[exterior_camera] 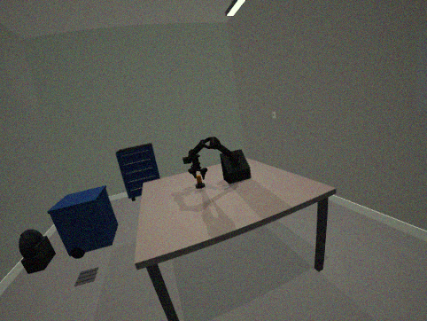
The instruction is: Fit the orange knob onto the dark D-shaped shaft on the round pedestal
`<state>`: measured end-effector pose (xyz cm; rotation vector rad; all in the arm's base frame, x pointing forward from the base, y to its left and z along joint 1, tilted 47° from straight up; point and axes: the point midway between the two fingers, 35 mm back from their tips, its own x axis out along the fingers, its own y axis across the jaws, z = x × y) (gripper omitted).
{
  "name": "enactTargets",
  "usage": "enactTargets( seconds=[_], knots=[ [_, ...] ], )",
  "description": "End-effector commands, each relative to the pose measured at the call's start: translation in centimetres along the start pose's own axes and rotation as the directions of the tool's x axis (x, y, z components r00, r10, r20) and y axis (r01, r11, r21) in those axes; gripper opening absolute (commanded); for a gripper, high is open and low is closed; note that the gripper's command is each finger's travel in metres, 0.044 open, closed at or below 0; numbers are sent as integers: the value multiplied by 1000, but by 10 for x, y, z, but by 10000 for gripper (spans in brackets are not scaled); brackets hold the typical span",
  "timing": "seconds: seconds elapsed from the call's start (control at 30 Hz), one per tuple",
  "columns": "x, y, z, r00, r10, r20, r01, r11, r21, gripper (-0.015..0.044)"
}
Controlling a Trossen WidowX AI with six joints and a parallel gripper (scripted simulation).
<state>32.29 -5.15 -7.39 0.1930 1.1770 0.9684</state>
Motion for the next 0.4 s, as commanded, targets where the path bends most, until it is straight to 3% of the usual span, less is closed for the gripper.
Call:
enactTargets(
  seconds=[0.0, 0.37],
  knots=[
    [-66, -3, 0, 999, -32, 15, 32, 999, -9, 440],
    [-78, -6, 0, 999, -30, 15, 31, 999, -11, 440]
  ],
)
